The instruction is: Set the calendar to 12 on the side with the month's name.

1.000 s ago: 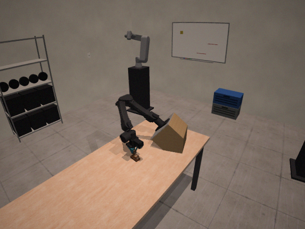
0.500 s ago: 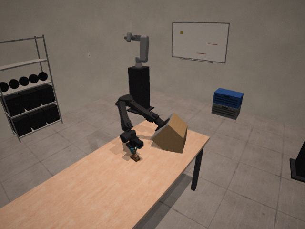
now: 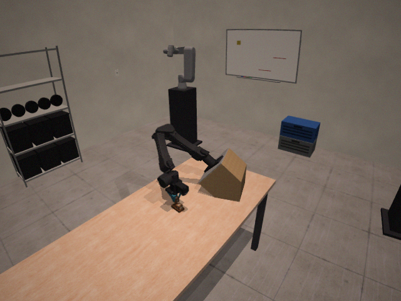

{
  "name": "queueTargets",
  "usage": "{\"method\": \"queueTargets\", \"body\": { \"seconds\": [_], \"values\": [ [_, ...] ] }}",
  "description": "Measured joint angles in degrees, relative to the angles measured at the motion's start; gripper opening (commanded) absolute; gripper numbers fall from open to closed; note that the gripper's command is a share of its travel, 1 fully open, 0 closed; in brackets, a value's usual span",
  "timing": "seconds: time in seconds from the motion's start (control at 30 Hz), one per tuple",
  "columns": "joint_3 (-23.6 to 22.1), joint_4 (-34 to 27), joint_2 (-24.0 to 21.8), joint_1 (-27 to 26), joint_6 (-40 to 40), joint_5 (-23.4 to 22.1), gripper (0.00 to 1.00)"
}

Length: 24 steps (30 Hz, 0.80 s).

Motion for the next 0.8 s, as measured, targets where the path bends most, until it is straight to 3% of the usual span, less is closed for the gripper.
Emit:
{"method": "queueTargets", "body": {
  "seconds": [0.8],
  "values": [
    [0.0, 1.2, 0.5, -0.9, -0.7, -0.2, 0.27]
  ]
}}
